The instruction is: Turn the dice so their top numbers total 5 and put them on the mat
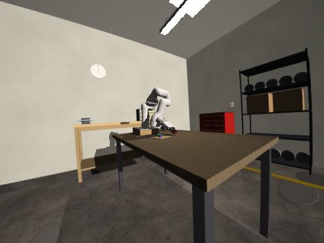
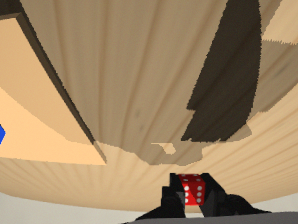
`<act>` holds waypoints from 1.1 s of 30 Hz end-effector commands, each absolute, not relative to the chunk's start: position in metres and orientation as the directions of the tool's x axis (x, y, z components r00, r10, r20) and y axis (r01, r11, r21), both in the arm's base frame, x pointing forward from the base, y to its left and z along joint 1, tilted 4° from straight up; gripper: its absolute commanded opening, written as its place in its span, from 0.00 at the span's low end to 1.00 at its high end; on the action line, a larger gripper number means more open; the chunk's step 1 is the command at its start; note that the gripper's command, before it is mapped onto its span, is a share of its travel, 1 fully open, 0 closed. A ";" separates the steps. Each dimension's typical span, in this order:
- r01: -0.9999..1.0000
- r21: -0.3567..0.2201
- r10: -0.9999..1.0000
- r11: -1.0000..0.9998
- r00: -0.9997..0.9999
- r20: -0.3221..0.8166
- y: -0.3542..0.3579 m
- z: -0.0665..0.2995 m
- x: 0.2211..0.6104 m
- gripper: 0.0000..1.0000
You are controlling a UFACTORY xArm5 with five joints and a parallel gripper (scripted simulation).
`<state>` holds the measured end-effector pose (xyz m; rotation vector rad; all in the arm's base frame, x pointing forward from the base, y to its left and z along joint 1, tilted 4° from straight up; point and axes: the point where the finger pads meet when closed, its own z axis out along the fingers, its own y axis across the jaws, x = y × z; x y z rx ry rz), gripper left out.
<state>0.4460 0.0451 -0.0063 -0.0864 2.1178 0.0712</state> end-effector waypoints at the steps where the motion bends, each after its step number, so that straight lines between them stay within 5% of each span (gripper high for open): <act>1: -0.091 0.016 -0.033 0.996 -0.519 -0.854 0.045 -0.007 0.446 0.15; 33: -0.091 0.017 -0.033 0.996 -0.519 -0.854 0.045 -0.016 0.447 0.15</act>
